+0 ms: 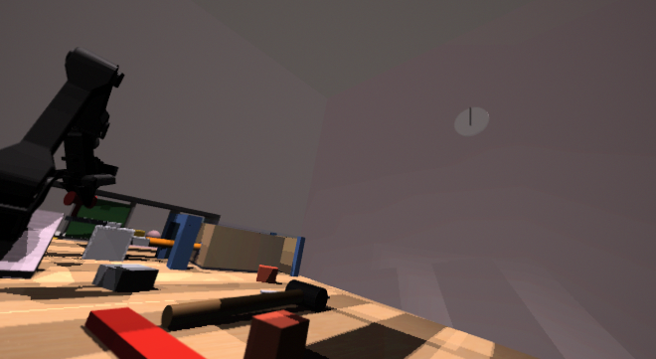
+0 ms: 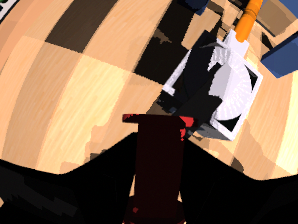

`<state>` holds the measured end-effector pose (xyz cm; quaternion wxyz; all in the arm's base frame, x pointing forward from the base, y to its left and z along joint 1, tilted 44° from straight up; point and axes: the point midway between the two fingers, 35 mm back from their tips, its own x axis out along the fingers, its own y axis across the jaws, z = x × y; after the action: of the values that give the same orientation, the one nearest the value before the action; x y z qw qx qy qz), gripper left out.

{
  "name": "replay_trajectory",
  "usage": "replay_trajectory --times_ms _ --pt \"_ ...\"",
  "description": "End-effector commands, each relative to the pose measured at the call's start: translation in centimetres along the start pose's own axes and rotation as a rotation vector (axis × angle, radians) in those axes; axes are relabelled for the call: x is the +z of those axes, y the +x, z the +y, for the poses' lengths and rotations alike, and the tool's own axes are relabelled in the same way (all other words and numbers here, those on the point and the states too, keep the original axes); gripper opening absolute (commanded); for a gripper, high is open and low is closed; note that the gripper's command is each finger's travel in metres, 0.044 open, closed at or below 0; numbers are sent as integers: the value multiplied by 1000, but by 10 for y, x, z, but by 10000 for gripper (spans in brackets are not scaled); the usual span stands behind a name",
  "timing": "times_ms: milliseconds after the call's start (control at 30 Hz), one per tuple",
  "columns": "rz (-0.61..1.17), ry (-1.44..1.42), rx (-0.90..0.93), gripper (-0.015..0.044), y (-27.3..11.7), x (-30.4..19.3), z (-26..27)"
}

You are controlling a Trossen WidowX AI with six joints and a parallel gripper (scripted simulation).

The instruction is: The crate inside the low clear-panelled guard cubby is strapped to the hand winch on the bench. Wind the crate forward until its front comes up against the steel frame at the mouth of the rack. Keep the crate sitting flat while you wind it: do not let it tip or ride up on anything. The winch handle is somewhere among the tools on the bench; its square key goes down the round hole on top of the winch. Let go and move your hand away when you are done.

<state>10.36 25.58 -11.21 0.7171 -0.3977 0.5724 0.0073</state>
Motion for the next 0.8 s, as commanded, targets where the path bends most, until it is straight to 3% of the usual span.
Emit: replay_trajectory --times_ms 0,767 --pt "21 -12 -24 0 0 -11 -12" --pt "22 -13 -26 0 -6 -23 -49"
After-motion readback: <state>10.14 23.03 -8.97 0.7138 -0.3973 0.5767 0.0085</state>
